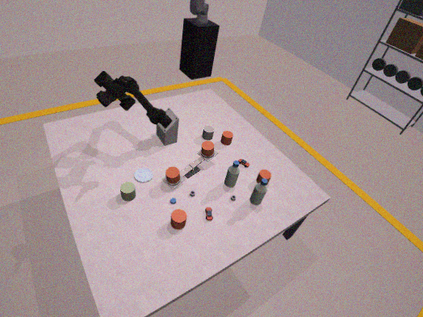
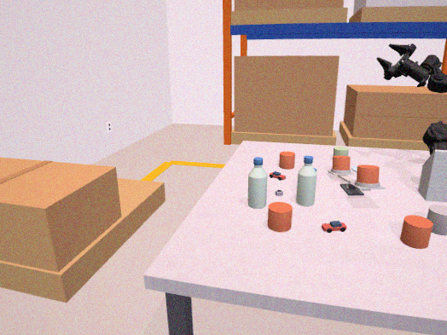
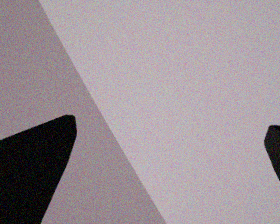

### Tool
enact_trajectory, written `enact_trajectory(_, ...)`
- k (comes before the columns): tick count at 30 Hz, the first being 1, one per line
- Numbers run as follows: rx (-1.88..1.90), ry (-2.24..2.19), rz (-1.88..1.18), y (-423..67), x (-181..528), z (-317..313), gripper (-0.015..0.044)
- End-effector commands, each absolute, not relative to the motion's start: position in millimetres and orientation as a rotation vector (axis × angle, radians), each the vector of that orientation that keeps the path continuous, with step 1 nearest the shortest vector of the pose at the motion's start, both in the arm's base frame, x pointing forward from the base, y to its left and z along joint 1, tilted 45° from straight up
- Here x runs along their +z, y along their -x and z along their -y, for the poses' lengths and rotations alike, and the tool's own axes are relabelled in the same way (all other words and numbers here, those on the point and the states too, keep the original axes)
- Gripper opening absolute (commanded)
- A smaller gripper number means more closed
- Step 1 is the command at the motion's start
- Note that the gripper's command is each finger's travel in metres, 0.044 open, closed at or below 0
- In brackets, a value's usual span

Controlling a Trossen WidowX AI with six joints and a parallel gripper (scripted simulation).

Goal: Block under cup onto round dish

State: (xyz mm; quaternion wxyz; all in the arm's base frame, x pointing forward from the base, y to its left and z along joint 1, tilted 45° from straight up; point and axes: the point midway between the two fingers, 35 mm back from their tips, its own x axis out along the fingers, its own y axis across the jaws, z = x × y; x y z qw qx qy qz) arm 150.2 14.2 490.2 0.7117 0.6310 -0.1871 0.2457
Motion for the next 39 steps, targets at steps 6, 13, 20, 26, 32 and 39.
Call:
enact_trajectory(6,0.383,-1.395,0.29,-192.8,451.0,-13.4,0.044)
enact_trajectory(13,0.271,-1.361,0.186,-218.6,419.4,-17.7,0.044)
enact_trajectory(20,0.167,-1.301,0.073,-239.6,385.2,-25.0,0.044)
enact_trajectory(26,0.086,-1.229,-0.027,-253.1,354.7,-33.0,0.044)
enact_trajectory(32,0.014,-1.138,-0.128,-262.4,323.8,-41.6,0.044)
enact_trajectory(39,-0.057,-1.011,-0.244,-267.9,288.0,-51.7,0.044)
